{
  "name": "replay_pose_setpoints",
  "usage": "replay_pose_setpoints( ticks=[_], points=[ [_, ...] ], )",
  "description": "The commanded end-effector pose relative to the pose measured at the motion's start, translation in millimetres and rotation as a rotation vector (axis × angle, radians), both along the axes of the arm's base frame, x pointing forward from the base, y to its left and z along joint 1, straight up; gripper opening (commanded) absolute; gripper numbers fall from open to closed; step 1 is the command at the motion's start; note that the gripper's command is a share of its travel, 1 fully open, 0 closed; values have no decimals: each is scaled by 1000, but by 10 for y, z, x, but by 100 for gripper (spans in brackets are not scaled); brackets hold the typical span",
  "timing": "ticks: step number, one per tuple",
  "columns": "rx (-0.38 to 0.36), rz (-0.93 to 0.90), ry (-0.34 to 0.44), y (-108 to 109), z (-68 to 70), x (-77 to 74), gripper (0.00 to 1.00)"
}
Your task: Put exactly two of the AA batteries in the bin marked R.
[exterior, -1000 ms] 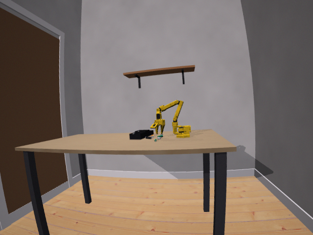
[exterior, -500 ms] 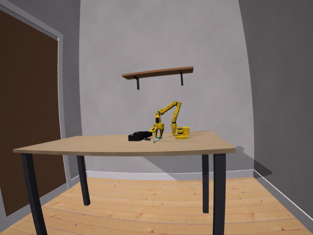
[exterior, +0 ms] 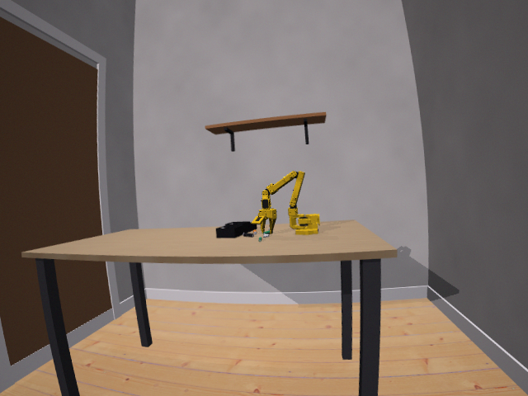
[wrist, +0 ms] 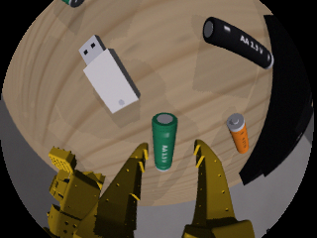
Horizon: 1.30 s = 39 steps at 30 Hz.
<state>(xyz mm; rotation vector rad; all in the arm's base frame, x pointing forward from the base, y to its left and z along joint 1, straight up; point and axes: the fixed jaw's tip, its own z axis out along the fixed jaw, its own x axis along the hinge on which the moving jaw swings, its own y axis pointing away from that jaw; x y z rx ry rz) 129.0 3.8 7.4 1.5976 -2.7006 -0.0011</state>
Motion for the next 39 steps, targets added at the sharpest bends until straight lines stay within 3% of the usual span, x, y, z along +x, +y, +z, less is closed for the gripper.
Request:
replay_pose_setpoints(
  ticks=[1,25,39],
  points=[
    [1,0,-13,-8,5,18,21],
    [1,0,-13,-8,5,18,17],
    [1,0,-13,-8,5,18,5]
  ],
)
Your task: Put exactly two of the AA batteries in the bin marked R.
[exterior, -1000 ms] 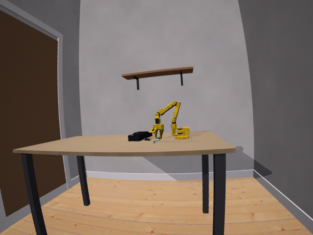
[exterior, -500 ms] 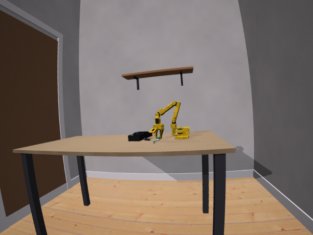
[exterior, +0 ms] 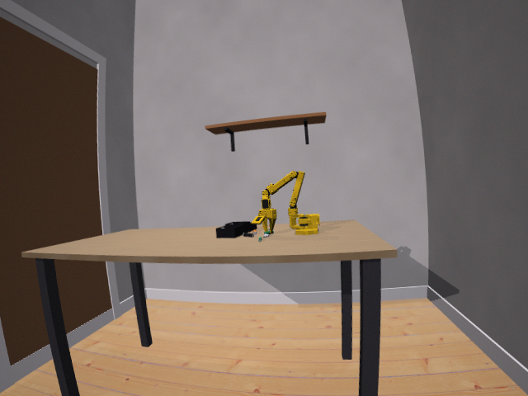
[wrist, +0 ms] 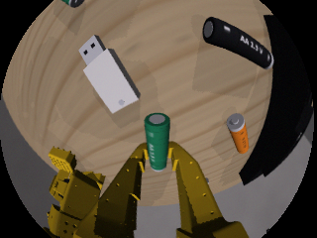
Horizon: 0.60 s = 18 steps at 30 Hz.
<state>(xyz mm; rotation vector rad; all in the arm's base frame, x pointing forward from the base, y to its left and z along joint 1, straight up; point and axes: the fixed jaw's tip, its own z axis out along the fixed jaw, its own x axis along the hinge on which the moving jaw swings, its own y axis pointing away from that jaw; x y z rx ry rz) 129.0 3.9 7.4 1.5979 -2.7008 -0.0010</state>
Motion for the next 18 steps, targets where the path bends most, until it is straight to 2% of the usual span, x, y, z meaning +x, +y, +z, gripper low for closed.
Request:
replay_pose_setpoints(
  ticks=[1,18],
  points=[
    [1,0,-12,-8,5,17,4],
    [1,0,-12,-8,5,17,0]
  ],
)
